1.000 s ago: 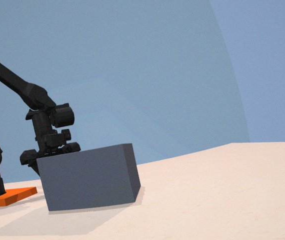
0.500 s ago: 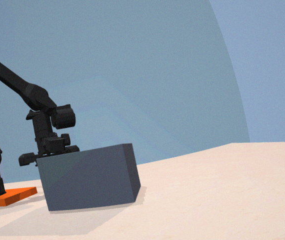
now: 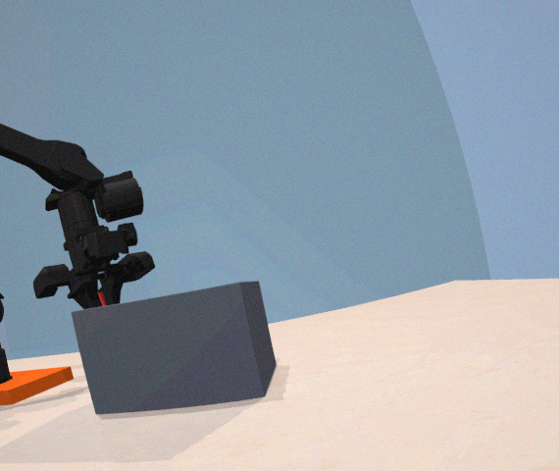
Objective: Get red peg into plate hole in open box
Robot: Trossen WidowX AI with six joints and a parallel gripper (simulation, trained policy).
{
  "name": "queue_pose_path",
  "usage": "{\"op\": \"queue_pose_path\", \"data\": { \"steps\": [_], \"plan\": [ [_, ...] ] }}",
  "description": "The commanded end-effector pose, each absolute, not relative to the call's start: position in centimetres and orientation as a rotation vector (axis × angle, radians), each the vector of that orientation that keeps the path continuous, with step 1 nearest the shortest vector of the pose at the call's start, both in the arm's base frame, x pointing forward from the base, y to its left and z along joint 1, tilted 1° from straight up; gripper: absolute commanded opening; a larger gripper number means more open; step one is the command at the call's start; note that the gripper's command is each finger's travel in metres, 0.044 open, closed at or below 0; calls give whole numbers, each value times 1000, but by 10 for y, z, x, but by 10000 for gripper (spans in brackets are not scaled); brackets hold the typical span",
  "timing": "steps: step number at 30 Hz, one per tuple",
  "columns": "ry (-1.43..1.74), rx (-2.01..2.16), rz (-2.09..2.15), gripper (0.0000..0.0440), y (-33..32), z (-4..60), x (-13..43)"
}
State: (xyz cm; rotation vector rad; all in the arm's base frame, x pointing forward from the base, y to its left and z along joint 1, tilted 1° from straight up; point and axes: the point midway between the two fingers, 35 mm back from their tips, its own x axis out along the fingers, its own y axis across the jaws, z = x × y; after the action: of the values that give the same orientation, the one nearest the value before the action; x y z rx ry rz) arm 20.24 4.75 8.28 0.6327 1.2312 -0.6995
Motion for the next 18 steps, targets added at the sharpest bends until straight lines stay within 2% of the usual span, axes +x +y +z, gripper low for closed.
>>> {"op": "queue_pose_path", "data": {
  "steps": [1, 18],
  "plan": [
    [1196, 613, -688, 0, 40, 99, 209],
    [1095, 595, -735, 0, -10, 148, 240]
  ]
}}
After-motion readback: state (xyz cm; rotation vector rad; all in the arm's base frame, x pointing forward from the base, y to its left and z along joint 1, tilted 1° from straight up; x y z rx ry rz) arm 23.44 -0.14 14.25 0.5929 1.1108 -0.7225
